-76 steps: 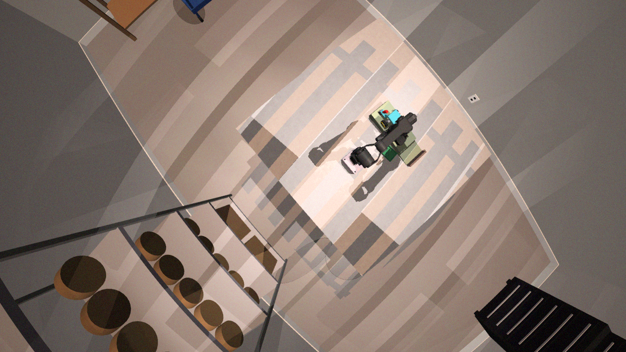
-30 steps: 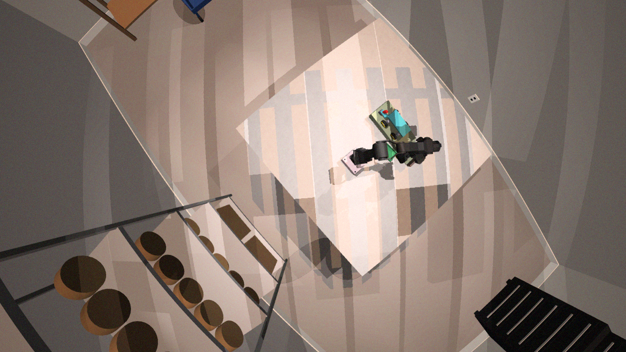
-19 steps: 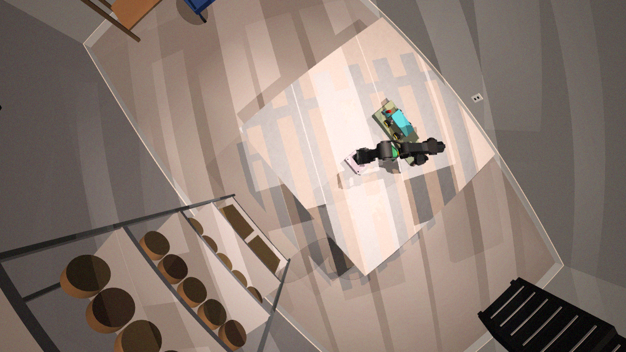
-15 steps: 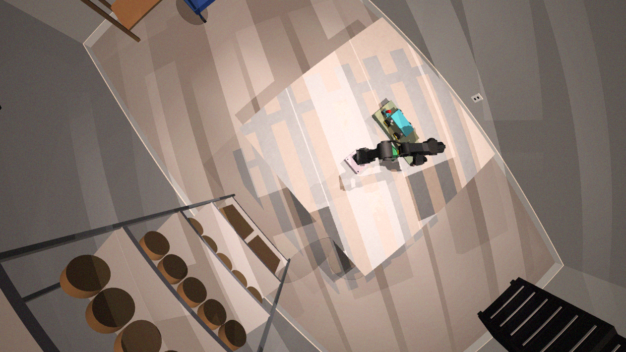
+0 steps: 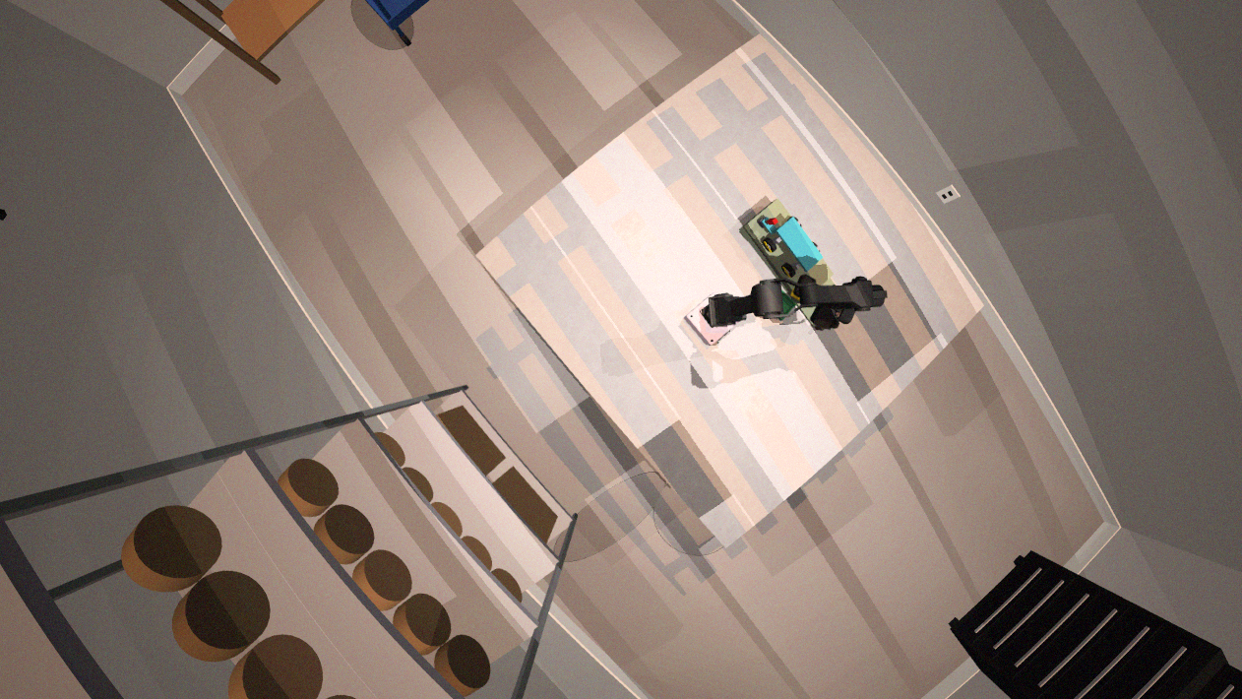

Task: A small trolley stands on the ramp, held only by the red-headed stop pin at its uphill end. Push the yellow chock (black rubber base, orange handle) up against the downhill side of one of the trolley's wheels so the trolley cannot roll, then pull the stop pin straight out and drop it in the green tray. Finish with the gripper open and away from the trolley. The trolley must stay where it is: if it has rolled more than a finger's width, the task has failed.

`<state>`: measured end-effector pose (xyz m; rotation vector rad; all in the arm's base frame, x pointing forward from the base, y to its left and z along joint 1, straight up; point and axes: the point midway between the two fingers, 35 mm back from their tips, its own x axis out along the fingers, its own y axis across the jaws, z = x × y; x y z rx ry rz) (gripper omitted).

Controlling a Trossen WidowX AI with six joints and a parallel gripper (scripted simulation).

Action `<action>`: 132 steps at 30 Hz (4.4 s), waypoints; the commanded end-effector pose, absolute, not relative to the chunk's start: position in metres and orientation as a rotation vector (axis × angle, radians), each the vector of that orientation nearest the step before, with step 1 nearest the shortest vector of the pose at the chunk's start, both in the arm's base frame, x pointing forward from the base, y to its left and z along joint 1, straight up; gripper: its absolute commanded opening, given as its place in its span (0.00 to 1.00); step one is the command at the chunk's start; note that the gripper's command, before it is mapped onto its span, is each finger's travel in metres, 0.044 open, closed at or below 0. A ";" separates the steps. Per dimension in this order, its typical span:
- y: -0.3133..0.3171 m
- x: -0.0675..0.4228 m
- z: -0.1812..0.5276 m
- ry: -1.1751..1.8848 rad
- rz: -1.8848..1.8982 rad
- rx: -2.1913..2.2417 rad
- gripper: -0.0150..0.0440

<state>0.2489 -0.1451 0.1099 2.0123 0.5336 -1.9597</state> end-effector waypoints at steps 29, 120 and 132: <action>-0.147 0.279 0.105 0.174 -2.214 2.260 0.25; -0.106 0.274 0.044 0.172 -2.216 2.252 0.58; -0.110 0.272 0.078 0.177 -2.215 2.261 0.58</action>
